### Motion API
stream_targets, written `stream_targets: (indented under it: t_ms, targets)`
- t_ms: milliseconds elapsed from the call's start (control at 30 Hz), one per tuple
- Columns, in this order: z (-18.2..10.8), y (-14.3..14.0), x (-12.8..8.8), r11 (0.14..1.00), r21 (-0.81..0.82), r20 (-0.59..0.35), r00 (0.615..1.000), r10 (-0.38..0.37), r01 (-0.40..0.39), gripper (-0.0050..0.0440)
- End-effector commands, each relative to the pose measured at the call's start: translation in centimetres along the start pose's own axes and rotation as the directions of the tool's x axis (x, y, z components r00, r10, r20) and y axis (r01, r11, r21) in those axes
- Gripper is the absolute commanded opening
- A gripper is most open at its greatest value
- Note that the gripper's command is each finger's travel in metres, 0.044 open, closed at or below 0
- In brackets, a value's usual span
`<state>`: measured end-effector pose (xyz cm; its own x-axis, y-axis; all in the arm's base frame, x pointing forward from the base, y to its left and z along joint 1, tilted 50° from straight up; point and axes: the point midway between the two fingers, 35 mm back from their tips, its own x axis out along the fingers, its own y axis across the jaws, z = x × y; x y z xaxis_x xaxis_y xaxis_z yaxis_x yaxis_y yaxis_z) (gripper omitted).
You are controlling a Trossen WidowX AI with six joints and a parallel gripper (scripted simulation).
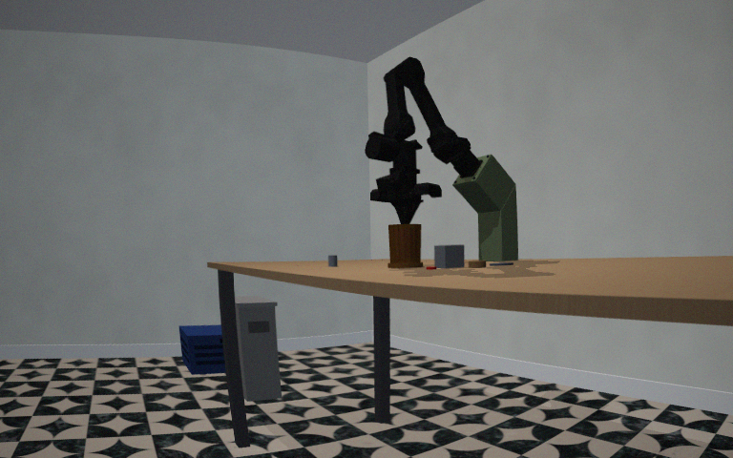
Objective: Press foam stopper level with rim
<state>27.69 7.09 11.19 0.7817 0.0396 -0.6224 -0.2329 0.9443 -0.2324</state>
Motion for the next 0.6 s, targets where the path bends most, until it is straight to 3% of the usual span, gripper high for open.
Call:
stream_targets:
  t_ms: [0, 567]
  targets:
    - [-0.72, 0.05, 0.34, 1.000, -0.005, -0.021, 1.000, 0.001, -0.001, 0.0000]
    - [-0.93, 0.07, 0.47, 1.000, -0.005, -0.020, 1.000, 0.001, -0.002, 0.0000]
